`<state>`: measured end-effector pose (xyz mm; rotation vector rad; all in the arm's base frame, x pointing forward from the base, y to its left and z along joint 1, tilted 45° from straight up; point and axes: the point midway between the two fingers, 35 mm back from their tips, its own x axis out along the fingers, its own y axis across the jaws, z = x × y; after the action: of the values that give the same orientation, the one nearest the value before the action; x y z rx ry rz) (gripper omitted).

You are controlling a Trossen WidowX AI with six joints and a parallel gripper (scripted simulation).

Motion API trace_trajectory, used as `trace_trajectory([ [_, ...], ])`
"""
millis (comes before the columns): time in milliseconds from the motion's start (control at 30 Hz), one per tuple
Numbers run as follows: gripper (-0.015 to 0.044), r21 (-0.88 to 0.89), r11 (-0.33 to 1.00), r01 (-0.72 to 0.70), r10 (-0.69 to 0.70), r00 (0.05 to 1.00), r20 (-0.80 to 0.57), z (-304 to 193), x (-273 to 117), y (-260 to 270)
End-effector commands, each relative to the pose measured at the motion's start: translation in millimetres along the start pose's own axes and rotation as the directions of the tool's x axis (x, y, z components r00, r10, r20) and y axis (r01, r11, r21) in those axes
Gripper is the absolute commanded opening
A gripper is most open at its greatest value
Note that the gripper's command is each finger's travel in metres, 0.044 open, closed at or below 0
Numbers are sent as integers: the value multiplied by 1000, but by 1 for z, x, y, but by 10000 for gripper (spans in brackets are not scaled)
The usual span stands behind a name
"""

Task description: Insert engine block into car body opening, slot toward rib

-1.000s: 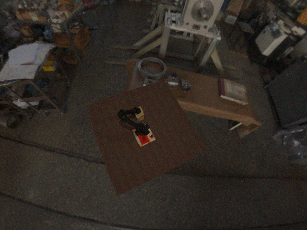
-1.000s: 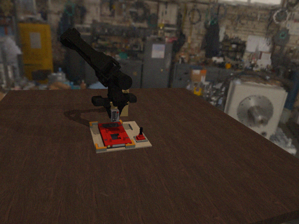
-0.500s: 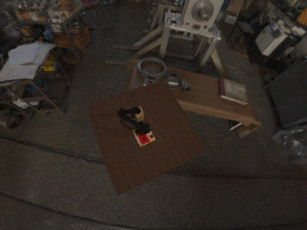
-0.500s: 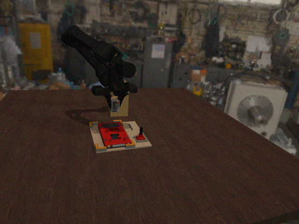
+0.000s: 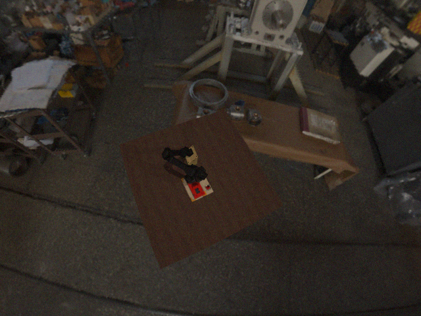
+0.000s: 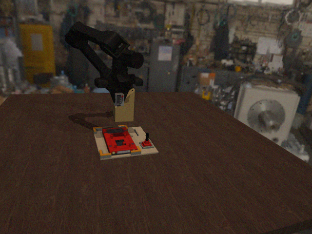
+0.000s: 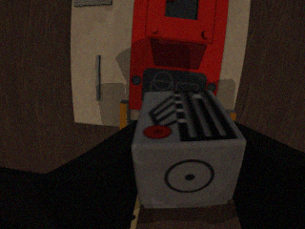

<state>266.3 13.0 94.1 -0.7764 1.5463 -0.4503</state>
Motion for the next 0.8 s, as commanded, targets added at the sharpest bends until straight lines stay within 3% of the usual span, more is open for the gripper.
trace_trajectory([
  [0,0,6,1000,-5,5,1000,2,1,-4,0],
  [233,0,7,1000,-3,3,1000,3,20,45,-3],
  [567,0,7,1000,-4,3,999,46,15,41,-3],
  [767,0,4,1000,-11,10,985,171,11,42,-2],
])
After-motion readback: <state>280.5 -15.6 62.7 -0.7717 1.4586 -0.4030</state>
